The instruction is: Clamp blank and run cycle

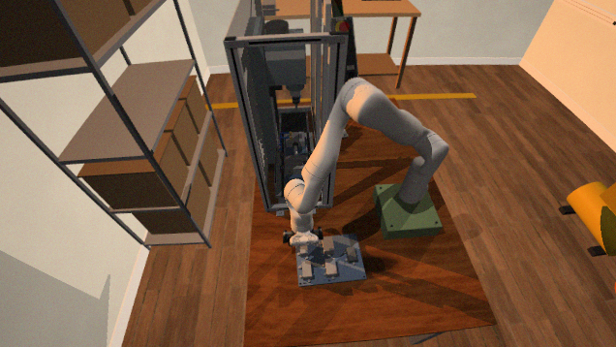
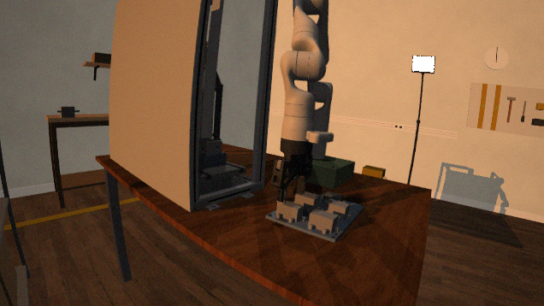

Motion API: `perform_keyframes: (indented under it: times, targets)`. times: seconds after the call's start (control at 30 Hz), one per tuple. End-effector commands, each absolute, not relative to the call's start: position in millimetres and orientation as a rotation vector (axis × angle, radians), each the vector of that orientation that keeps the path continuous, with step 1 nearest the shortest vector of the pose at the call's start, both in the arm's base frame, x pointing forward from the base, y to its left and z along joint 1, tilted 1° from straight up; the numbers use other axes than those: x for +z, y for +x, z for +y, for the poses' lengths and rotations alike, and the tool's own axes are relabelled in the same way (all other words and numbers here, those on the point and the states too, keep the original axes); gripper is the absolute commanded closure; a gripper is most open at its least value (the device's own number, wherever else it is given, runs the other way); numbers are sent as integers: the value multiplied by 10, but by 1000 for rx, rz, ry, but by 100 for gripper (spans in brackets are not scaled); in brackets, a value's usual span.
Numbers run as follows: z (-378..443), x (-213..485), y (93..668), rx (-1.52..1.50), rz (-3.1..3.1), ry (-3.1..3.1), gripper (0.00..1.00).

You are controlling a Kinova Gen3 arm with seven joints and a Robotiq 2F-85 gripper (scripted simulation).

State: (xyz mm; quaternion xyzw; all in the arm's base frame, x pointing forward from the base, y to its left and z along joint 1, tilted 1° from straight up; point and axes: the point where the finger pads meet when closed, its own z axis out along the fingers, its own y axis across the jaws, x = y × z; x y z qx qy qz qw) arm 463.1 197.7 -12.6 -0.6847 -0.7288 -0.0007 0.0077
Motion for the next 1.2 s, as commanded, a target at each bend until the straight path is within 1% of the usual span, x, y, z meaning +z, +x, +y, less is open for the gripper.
perform_keyframes:
  times: [0.0, 1.17]
  targets:
    - [1980, -141, 4637, -5, -2279, -2141, 0]
    - [1981, -241, 4637, -5, -2279, -2141, 0]
